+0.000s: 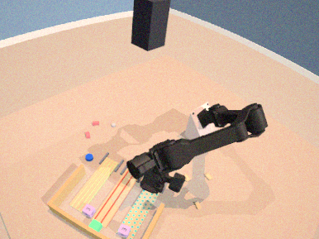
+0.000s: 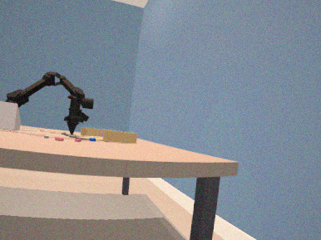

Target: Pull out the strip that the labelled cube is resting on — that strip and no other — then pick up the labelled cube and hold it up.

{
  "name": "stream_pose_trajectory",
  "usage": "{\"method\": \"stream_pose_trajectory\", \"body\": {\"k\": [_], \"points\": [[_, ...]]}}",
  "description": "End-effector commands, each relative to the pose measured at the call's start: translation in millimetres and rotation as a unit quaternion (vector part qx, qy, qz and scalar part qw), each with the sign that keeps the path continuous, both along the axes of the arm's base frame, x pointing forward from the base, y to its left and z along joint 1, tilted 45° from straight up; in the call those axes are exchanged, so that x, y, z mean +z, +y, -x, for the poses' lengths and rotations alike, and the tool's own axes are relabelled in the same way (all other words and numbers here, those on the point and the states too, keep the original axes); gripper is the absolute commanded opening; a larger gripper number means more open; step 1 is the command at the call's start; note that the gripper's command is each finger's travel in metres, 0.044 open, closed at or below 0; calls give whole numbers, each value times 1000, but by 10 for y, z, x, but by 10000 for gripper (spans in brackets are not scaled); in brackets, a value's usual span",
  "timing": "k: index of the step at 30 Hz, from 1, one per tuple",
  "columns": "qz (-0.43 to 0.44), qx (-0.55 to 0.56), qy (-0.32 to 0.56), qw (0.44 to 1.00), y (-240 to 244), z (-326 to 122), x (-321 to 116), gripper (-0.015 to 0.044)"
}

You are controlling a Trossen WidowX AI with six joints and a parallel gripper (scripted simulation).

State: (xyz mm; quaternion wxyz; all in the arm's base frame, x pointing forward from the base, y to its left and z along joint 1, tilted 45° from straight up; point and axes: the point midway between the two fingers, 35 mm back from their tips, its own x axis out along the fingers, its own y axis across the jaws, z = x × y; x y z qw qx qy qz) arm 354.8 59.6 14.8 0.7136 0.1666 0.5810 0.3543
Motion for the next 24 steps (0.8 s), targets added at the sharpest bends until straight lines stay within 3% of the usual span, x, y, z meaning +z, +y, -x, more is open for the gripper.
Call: {"method": "stream_pose_trajectory", "body": {"k": [1,24], "points": [[-1,0,0,1000,18,-8,-7,0],[-1,0,1,1000,-47,308,-116,0]]}}
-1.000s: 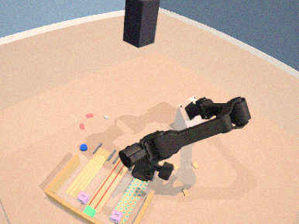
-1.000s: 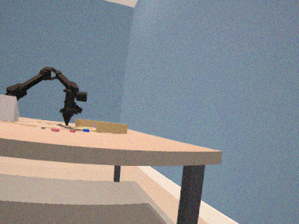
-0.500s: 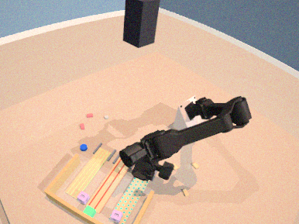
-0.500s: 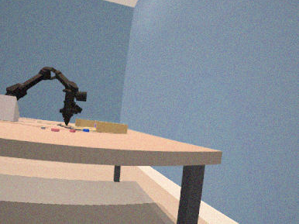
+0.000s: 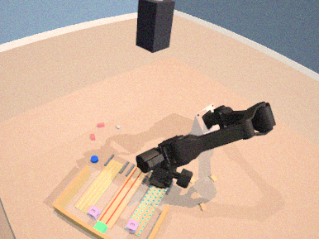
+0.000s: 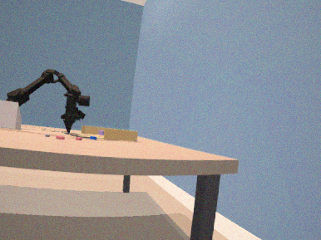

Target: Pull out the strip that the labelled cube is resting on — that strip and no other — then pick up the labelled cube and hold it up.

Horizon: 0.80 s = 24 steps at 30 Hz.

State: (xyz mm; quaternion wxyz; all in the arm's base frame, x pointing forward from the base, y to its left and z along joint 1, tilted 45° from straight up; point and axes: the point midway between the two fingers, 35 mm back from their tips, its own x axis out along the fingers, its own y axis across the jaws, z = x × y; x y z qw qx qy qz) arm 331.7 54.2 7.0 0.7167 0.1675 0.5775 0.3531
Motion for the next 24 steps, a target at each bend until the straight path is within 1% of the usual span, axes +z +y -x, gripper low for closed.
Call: {"method": "stream_pose_trajectory", "body": {"k": [1,24], "points": [[0,3,5,1000,4,92,-43,0],[0,3,6,1000,-56,427,-156,0]]}}
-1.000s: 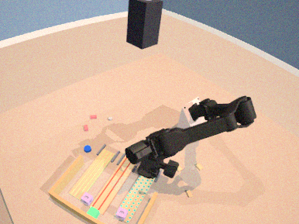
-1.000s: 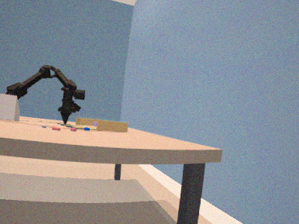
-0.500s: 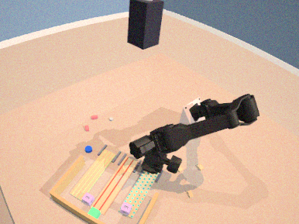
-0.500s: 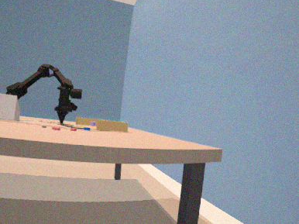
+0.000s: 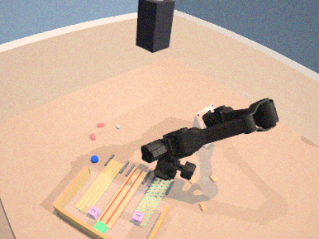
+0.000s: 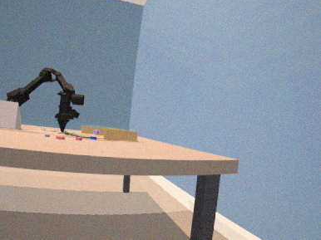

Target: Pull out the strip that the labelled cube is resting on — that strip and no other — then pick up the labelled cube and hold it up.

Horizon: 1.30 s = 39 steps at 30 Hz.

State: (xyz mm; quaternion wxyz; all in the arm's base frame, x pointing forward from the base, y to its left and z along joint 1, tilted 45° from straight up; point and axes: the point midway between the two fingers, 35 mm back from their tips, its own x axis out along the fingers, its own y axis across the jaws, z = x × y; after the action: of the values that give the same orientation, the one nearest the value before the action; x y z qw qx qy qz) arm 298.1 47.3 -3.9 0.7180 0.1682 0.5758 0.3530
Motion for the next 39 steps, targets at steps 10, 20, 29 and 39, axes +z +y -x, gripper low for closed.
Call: {"method": "stream_pose_trajectory", "body": {"k": [10,20,29,39], "points": [[1,4,8,1000,-16,235,-92,0],[1,4,8,1000,-43,373,-134,0],[1,4,9,1000,-70,504,-174,0],[1,4,9,1000,-100,652,-219,0]]}}
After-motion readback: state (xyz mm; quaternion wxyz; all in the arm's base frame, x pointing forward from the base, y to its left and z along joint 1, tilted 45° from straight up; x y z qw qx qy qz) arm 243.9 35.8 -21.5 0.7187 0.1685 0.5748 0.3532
